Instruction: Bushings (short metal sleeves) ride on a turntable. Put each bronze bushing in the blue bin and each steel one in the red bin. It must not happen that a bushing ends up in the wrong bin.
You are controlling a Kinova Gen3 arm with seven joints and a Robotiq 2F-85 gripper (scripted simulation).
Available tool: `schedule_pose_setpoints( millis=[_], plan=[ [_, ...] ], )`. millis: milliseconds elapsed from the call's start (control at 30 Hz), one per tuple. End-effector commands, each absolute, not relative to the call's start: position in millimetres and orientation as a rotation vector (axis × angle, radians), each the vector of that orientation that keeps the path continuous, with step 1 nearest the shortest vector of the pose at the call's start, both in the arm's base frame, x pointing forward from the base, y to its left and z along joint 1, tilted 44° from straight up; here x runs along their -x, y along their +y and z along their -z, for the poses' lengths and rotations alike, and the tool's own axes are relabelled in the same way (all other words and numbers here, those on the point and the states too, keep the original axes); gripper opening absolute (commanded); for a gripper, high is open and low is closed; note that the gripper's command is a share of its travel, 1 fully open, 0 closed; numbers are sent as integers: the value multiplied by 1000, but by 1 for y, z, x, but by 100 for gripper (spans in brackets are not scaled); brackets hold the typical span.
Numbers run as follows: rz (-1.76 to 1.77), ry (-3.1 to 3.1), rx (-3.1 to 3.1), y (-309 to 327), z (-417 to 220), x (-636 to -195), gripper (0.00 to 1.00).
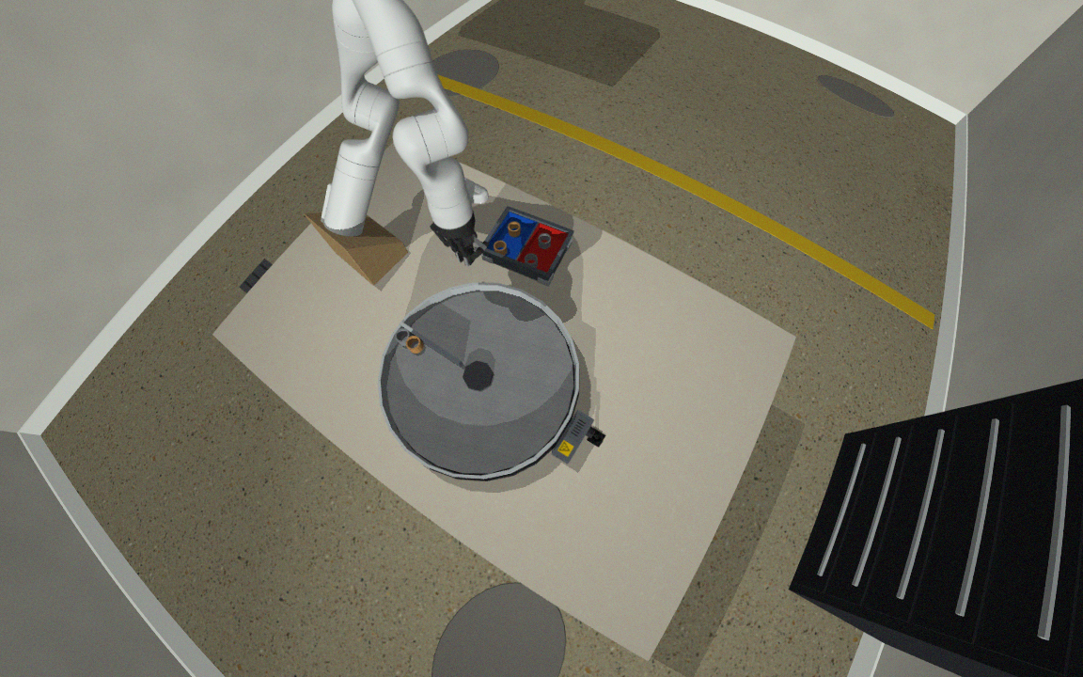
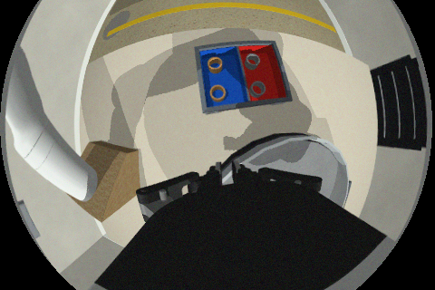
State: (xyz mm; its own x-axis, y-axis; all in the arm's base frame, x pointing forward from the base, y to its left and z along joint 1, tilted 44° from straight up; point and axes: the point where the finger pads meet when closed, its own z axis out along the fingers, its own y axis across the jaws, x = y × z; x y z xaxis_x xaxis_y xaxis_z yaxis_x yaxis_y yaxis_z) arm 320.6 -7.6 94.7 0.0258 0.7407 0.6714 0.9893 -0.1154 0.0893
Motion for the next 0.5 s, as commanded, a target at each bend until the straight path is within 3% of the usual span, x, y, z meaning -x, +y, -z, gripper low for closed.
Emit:
schedule_pose_setpoints(
  millis=[0,467],
  plan=[
    [839,-1719,1910,-18,-81,-322,14],
    [839,-1719,1912,-72,-28,-319,14]
  ],
)
